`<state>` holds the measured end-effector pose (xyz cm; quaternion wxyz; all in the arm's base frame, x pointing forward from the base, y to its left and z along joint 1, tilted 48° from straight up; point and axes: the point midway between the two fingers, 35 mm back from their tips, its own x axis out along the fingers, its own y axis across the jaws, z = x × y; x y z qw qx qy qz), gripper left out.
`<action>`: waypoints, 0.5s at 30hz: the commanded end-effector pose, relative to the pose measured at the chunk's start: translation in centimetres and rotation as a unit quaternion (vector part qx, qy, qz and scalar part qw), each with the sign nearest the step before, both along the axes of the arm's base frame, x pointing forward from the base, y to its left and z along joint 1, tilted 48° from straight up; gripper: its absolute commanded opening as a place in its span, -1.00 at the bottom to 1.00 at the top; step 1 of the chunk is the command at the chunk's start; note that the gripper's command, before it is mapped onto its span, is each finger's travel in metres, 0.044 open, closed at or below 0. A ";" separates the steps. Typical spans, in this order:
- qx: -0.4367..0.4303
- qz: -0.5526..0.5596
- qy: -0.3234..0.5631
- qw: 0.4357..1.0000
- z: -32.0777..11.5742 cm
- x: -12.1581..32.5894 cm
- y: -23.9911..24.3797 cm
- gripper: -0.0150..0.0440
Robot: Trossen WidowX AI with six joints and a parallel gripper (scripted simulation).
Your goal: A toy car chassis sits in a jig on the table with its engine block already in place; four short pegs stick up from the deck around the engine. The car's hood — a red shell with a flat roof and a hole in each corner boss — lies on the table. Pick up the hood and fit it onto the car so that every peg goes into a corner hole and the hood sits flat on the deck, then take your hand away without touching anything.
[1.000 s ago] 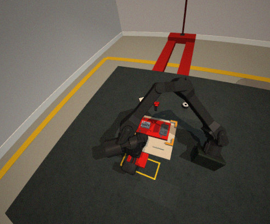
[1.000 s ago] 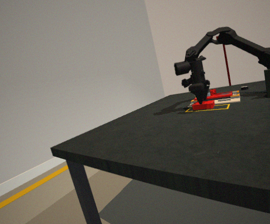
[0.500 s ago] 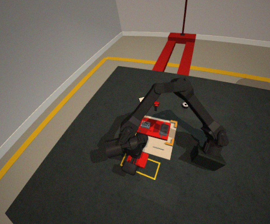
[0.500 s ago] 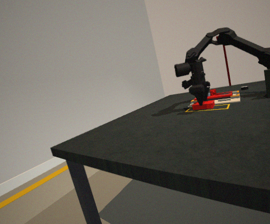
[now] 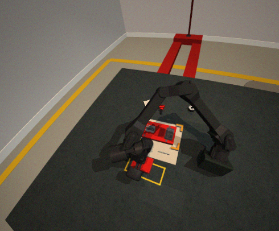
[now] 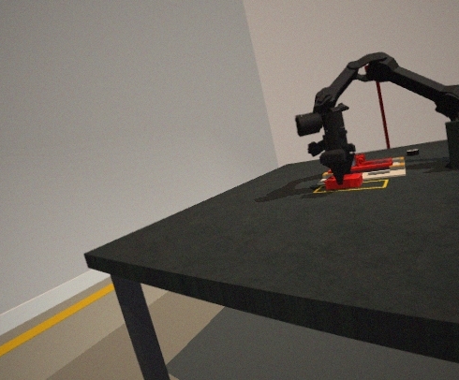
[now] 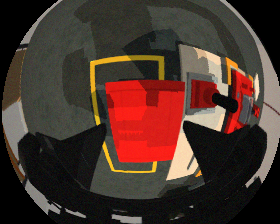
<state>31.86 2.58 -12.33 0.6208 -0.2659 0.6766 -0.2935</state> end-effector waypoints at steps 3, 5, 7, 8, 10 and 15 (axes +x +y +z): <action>-0.002 0.002 0.000 1.000 -0.2 0.0 -0.3 1.00; 0.000 0.000 0.000 1.000 -0.1 0.0 -0.1 0.91; 0.000 0.000 0.000 1.000 -0.1 0.0 -0.1 0.73; 0.000 0.000 0.000 1.000 -0.1 0.0 -0.1 0.64; 0.000 0.000 0.000 1.000 -0.1 0.0 -0.1 0.60; 0.000 0.000 0.000 1.000 -0.1 0.0 -0.1 0.49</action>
